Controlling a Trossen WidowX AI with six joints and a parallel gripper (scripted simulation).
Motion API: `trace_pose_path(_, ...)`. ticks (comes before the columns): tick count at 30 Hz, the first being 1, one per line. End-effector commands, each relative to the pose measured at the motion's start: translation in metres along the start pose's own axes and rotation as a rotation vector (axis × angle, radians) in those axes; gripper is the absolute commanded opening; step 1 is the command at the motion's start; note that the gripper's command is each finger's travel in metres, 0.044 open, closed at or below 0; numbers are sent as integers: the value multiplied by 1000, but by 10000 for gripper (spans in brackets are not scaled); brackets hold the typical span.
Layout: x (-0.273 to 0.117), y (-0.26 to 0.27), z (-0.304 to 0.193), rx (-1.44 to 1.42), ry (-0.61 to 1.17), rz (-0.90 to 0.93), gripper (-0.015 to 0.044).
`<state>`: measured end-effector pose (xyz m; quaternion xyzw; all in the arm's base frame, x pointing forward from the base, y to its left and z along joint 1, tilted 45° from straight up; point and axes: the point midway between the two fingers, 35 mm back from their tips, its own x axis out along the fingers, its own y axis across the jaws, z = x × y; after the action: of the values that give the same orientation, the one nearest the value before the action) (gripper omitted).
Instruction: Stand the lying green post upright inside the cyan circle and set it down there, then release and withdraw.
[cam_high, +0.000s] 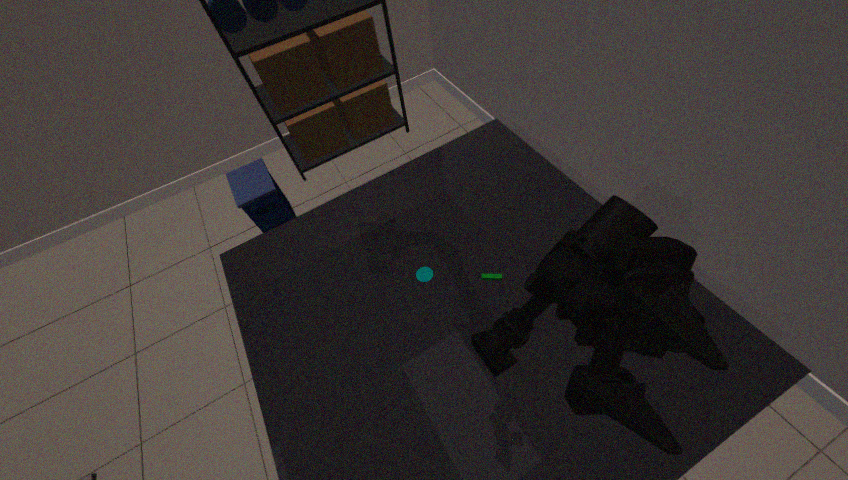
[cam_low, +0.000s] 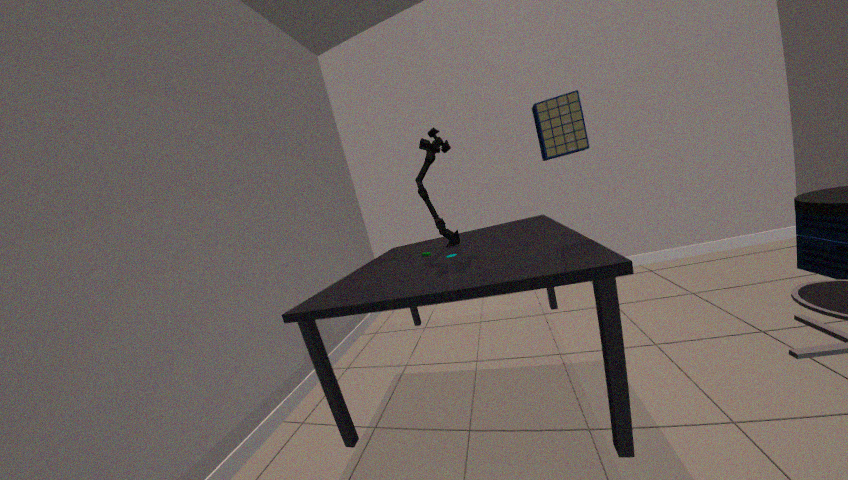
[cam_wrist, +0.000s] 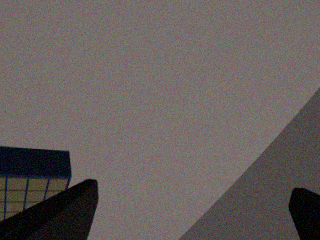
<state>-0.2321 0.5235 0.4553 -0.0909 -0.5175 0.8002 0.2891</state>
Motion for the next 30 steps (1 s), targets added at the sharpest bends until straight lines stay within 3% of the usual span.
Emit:
trace_pose_path(1,-1,0,-2,4,9,0,374)
trace_pose_path(7,-56,-11,-76,148,289,-24,233)
trace_pose_path(19,-230,-6,-194,468,916,-127,233)
trace_pose_path(30,-417,37,-218,762,1471,-255,233)
